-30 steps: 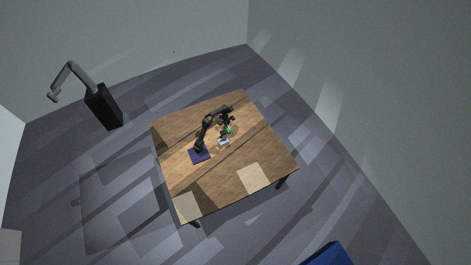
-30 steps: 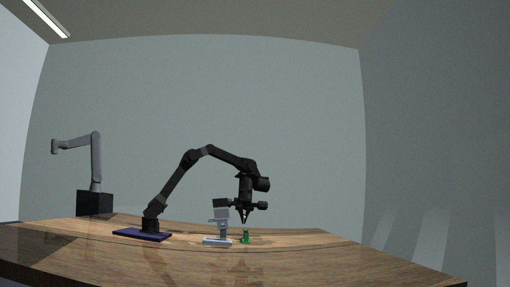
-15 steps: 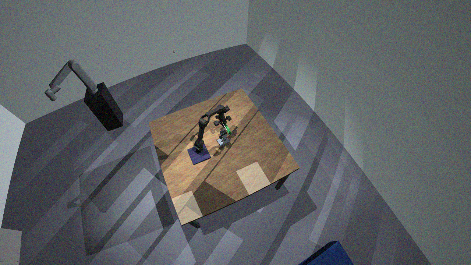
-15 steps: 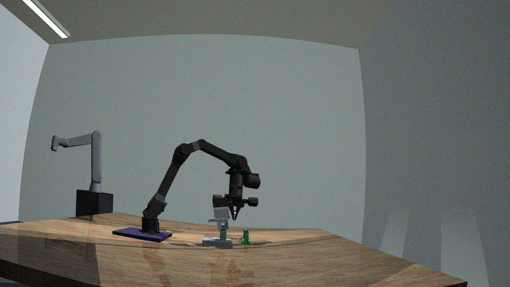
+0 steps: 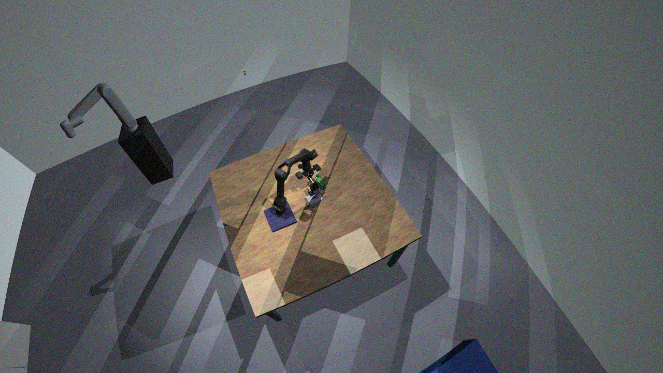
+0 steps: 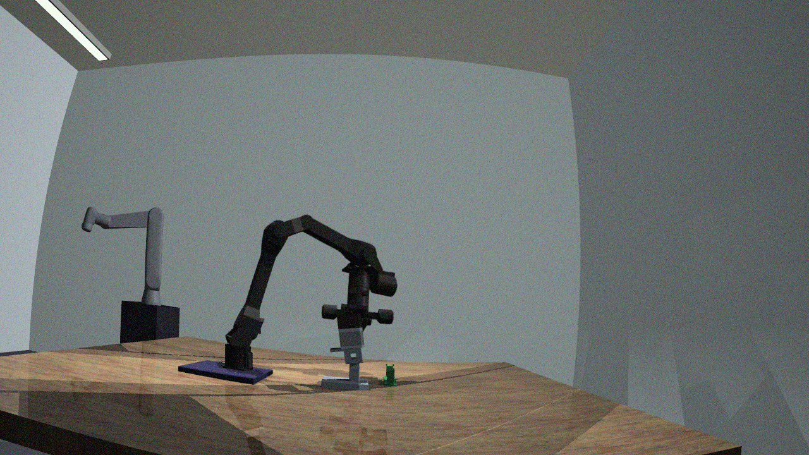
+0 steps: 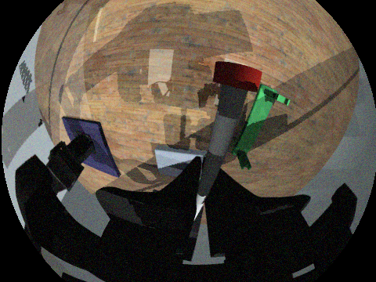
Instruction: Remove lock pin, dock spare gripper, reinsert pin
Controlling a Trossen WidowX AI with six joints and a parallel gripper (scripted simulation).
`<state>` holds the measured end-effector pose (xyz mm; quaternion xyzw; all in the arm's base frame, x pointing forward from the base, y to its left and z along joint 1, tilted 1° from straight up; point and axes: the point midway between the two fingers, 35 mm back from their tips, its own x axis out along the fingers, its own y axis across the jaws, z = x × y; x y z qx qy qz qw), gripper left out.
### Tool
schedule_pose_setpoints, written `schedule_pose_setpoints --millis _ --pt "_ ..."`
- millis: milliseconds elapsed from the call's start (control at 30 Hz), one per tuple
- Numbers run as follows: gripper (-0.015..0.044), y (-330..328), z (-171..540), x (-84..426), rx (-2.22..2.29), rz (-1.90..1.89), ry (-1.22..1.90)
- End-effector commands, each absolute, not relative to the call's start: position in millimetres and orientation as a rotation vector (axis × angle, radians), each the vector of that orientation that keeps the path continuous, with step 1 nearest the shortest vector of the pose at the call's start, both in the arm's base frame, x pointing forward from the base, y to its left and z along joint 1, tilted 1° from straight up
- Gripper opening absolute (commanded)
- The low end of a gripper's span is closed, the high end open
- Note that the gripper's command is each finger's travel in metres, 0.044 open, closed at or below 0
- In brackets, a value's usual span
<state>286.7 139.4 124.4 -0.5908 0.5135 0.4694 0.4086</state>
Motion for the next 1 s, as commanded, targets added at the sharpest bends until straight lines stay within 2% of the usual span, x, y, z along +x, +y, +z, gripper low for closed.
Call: schedule_pose_setpoints --millis 0,500,967 --pt "0.0 138.7 125.1 280.1 -1.483 1.182 1.287" --pt "0.0 140.9 76.2 280.4 -1.484 1.192 1.285" --pt "0.0 133.5 77.4 280.7 -1.485 1.188 1.279"
